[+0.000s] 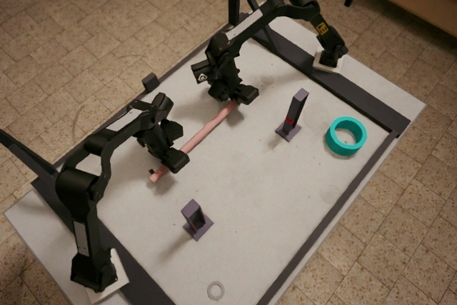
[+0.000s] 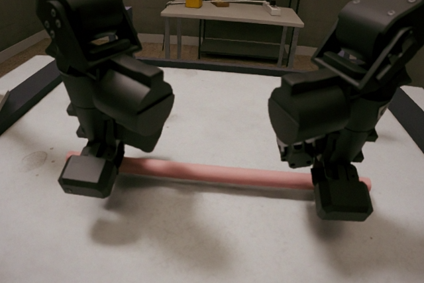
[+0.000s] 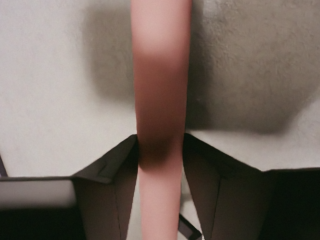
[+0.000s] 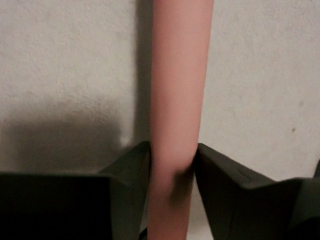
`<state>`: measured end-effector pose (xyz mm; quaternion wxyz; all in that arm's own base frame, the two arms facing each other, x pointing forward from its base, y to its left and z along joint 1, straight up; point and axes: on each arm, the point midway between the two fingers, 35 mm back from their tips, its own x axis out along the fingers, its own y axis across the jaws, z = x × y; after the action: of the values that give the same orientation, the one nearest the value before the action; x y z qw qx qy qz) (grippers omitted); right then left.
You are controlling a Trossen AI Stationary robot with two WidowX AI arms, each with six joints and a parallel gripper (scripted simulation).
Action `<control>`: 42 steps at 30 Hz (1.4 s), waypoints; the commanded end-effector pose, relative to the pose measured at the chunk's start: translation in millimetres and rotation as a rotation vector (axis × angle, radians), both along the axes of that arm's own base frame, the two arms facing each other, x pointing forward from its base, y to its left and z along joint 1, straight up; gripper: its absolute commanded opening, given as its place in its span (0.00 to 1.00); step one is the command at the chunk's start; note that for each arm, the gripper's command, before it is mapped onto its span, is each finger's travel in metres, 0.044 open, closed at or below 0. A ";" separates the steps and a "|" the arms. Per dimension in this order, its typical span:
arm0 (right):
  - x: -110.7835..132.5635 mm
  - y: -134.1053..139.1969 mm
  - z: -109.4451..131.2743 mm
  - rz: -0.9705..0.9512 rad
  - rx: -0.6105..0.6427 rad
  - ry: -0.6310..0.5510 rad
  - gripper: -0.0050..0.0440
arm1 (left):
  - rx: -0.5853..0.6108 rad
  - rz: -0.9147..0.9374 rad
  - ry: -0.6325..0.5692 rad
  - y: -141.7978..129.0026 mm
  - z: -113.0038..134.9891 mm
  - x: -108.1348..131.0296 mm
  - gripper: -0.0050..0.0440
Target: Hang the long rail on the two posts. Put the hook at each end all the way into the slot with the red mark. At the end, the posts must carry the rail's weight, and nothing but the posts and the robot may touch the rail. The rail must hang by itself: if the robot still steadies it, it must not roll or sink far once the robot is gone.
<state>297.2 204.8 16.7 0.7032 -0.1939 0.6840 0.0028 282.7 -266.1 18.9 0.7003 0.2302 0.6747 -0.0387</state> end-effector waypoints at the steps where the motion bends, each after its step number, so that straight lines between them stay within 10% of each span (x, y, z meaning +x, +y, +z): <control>1: 1.6 4.5 26.6 0.002 0.029 -0.029 0.00 | -0.041 -0.003 -0.033 -5.7 32.7 0.1 0.00; 30: 0.7 4.7 60.2 0.002 0.029 -0.029 0.00 | -0.041 -0.003 -0.033 -6.0 67.4 -0.9 0.00; 42: 3.0 -2.5 61.3 0.006 0.282 0.044 0.00 | -0.285 -0.010 0.068 1.1 68.5 2.4 0.00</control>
<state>298.0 202.6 64.1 0.6982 -0.1216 0.7012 0.0771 283.3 -264.8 67.9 0.6912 0.1598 0.6958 -0.1121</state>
